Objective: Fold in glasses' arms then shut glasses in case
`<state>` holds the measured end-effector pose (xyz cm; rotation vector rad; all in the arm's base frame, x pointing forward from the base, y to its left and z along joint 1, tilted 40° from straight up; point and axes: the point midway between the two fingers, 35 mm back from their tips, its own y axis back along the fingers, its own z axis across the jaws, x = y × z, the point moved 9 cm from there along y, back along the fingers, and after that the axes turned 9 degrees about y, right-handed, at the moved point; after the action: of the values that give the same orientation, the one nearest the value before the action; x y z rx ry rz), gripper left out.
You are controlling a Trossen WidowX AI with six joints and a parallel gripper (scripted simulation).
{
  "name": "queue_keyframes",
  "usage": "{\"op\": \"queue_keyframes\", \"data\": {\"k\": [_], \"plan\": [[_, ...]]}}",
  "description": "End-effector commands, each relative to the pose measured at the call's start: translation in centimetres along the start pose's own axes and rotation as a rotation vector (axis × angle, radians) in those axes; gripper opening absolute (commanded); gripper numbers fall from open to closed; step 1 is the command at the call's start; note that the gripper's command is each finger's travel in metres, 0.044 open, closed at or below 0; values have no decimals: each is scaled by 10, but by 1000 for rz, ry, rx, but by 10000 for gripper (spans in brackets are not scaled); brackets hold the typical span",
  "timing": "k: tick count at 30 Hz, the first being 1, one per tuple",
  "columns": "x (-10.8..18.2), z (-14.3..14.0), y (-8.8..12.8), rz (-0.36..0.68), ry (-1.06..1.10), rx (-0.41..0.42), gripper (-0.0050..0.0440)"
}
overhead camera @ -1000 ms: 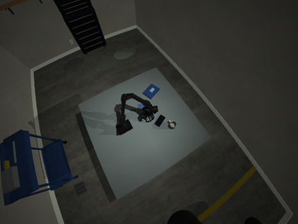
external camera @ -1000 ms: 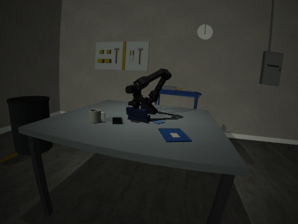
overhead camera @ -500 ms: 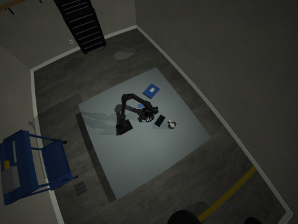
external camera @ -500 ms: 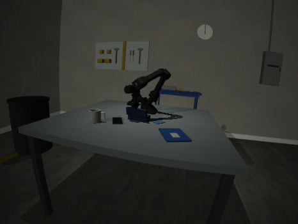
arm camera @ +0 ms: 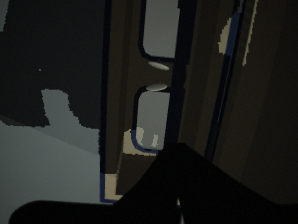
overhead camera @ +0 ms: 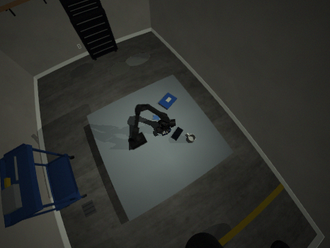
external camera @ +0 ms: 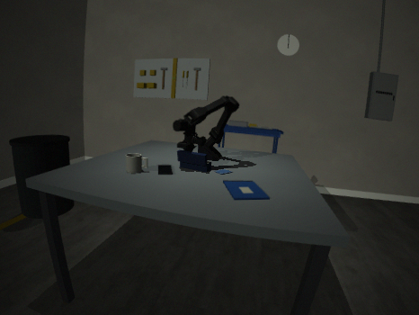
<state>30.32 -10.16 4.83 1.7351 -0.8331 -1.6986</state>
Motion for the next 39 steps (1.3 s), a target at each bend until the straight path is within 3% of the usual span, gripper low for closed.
{"op": "queue_keyframes", "data": {"k": [1,39], "plan": [[5,1,-2,0,0,-7,0],[26,4,-2,0,0,-7,0]]}}
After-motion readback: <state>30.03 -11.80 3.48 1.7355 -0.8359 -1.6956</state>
